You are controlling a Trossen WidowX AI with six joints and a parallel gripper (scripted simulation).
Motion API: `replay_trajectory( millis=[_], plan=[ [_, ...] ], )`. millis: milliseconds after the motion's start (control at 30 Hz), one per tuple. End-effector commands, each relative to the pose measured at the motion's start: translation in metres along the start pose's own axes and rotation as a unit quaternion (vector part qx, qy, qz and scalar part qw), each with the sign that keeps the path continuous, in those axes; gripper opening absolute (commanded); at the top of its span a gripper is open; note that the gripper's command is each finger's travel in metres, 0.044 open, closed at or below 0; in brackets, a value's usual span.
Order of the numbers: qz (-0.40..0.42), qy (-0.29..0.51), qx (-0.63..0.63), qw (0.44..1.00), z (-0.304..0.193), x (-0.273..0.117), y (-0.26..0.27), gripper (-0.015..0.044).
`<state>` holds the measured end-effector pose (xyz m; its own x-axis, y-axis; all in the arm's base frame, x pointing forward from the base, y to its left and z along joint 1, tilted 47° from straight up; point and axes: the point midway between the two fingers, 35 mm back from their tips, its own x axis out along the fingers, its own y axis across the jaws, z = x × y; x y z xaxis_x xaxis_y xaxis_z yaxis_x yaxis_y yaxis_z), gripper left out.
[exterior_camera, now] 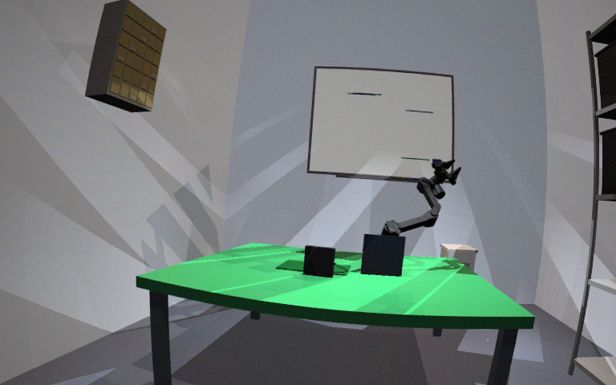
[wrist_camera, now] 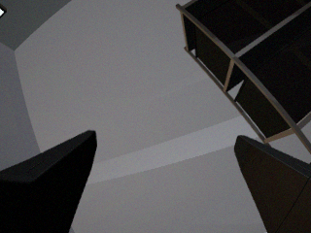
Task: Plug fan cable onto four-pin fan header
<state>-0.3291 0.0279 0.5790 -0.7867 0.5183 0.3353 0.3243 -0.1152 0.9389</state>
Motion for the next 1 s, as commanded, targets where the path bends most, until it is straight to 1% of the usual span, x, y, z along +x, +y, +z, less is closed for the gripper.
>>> replay_trajectory(
  millis=[0,33,100,167,267,367,400,467,567,667,800,967],
  plan=[
    [0.000,0.000,0.000,1.000,0.000,0.000,0.000,0.0426],
    [0.000,0.000,0.000,1.000,0.000,0.000,0.000,0.0440],
    [0.000,0.000,0.000,1.000,0.000,0.000,0.000,0.0440],
    [0.013,0.004,0.027,1.000,0.003,-0.003,0.009,0.0387],
    [0.069,0.023,0.141,0.987,0.017,-0.018,0.045,0.0309],
    [0.126,0.052,0.256,0.957,0.035,-0.037,0.082,0.0230],
    [0.140,0.060,0.282,0.947,0.040,-0.042,0.091,0.0210],
    [0.169,0.077,0.337,0.923,0.051,-0.054,0.109,0.0210],
    [0.217,0.111,0.429,0.870,0.073,-0.077,0.139,0.0210],
    [0.264,0.153,0.513,0.802,0.099,-0.105,0.167,0.0210],
    [0.317,0.213,0.602,0.701,0.134,-0.145,0.197,0.0210],
    [0.369,0.292,0.677,0.565,0.179,-0.197,0.224,0.0210]
  ],
)
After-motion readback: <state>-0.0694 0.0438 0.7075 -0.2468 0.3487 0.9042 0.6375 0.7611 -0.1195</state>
